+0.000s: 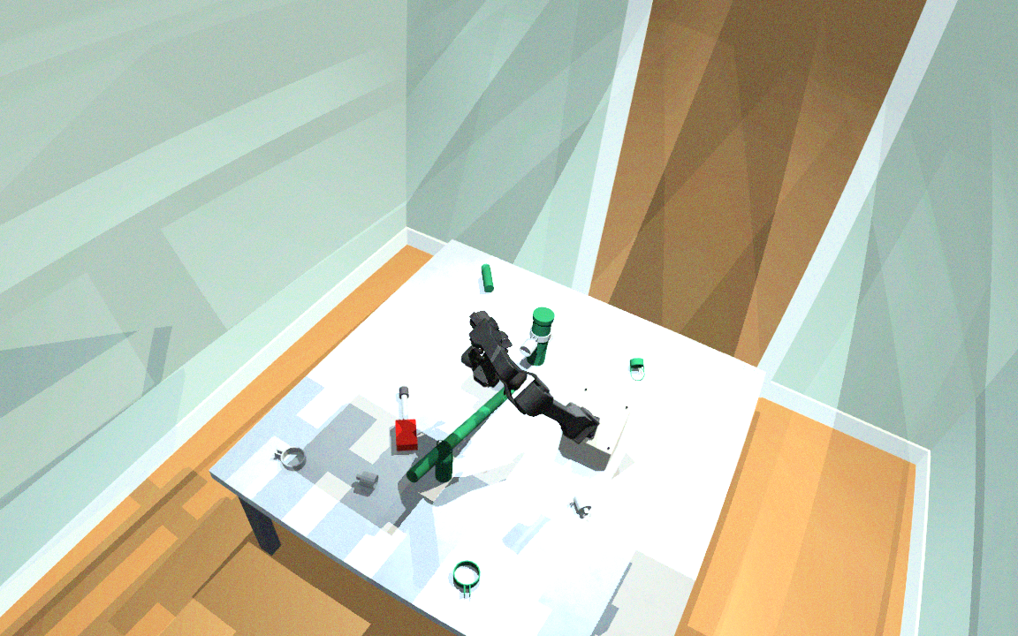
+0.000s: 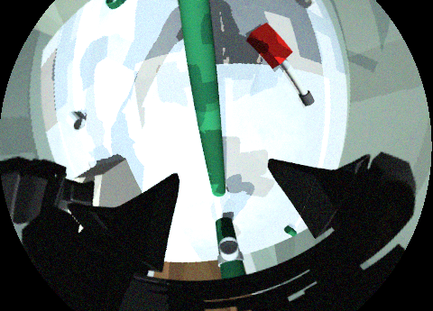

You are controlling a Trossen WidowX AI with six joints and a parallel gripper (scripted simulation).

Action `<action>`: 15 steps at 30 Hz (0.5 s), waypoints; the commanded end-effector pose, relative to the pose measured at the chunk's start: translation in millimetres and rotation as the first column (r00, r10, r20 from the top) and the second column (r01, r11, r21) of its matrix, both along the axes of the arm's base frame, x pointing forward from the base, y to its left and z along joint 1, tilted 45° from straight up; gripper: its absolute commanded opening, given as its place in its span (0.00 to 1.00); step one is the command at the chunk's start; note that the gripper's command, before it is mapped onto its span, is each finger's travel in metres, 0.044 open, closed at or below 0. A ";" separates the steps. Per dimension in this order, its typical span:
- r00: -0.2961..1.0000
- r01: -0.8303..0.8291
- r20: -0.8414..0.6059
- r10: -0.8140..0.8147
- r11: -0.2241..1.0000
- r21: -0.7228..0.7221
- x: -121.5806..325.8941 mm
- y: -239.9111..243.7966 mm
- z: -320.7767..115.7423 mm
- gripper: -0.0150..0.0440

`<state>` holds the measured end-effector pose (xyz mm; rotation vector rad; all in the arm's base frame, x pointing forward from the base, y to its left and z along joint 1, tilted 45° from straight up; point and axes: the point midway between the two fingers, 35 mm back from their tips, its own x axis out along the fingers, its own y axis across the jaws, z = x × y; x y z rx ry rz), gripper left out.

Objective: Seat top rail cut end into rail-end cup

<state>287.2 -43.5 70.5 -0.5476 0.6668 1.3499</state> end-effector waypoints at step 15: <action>1.000 -0.019 0.008 0.019 1.000 -0.005 4.2 35.1 -35.8 1.00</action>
